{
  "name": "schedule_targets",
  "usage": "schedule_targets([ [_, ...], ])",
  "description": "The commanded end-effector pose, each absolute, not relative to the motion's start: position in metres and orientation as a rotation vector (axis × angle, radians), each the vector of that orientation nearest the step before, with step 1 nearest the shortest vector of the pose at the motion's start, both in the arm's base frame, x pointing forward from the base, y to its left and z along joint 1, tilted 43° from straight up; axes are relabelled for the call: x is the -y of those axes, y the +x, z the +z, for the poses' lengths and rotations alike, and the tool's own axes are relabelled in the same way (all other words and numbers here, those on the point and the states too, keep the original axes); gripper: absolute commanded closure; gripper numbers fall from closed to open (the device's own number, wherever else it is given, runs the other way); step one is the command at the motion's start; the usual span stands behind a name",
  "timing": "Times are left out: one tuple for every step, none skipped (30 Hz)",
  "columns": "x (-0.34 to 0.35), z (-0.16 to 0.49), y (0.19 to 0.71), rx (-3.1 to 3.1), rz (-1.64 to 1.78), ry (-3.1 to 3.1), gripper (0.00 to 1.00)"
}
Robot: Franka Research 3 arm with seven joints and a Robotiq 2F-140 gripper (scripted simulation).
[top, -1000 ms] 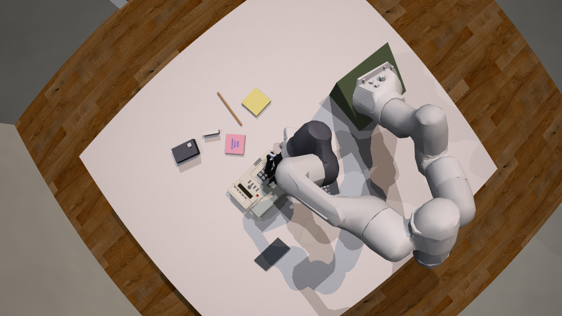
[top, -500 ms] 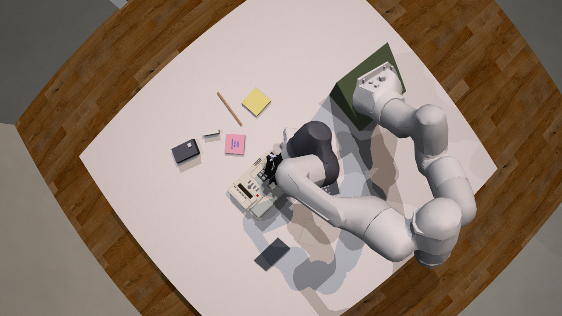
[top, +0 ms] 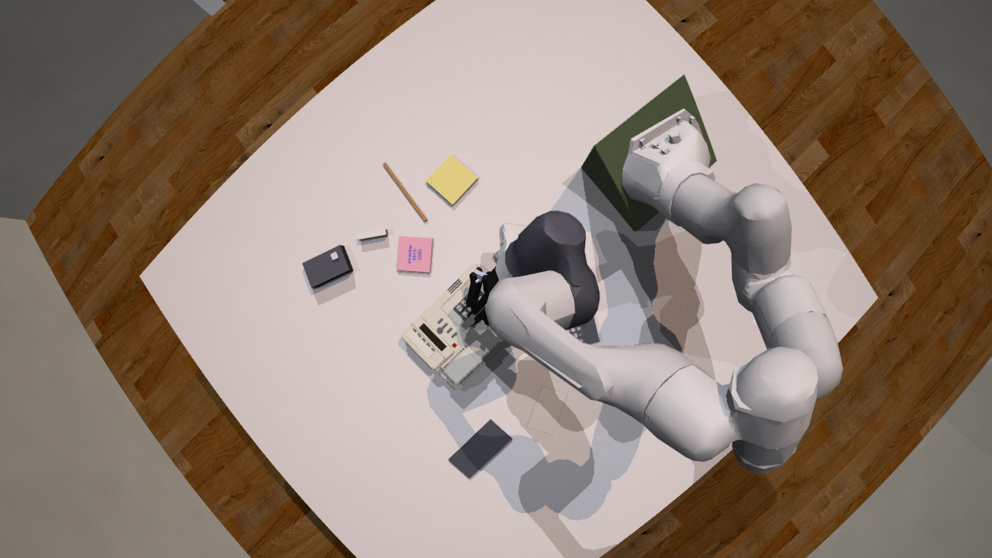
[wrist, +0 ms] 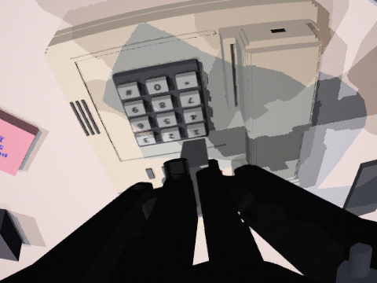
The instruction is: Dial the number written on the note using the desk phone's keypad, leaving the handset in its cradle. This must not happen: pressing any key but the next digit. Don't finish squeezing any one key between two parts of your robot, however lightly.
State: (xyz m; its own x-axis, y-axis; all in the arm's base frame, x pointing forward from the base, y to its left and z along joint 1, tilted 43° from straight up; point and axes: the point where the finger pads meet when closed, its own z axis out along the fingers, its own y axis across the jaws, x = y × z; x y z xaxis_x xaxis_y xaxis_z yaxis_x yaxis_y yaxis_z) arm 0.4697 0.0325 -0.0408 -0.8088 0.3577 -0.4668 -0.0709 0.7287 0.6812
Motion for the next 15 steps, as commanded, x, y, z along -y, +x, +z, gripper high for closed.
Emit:
schedule_targets([
  [-0.0280,-0.0450,0.4645,-2.341,0.957,0.224,1.00],
  [-0.0269,-0.0461,0.4634,-2.341,0.957,0.224,1.00],
  [-0.0258,-0.0471,0.4624,-2.341,0.957,0.224,1.00],
  [-0.0247,-0.0482,0.4613,-2.341,0.957,0.224,1.00],
  [-0.0237,-0.0491,0.4603,-2.341,0.957,0.224,1.00],
  [-0.0228,-0.0500,0.4594,-2.341,0.957,0.224,1.00],
  [-0.0220,-0.0508,0.4587,-2.341,0.957,0.224,1.00],
  [-0.0214,-0.0514,0.4580,-2.341,0.957,0.224,1.00],
  [-0.0214,-0.0514,0.4580,-2.341,0.957,0.224,1.00],
  [-0.0214,-0.0514,0.4580,-2.341,0.957,0.224,1.00],
  [-0.0208,-0.0519,0.4575,-2.341,0.957,0.224,1.00],
  [-0.0204,-0.0523,0.4571,-2.341,0.957,0.224,1.00],
  [-0.0202,-0.0526,0.4568,-2.341,0.957,0.224,1.00],
  [-0.0200,-0.0527,0.4567,-2.341,0.957,0.224,1.00],
  [-0.0199,-0.0528,0.4566,-2.341,0.957,0.224,1.00],
])
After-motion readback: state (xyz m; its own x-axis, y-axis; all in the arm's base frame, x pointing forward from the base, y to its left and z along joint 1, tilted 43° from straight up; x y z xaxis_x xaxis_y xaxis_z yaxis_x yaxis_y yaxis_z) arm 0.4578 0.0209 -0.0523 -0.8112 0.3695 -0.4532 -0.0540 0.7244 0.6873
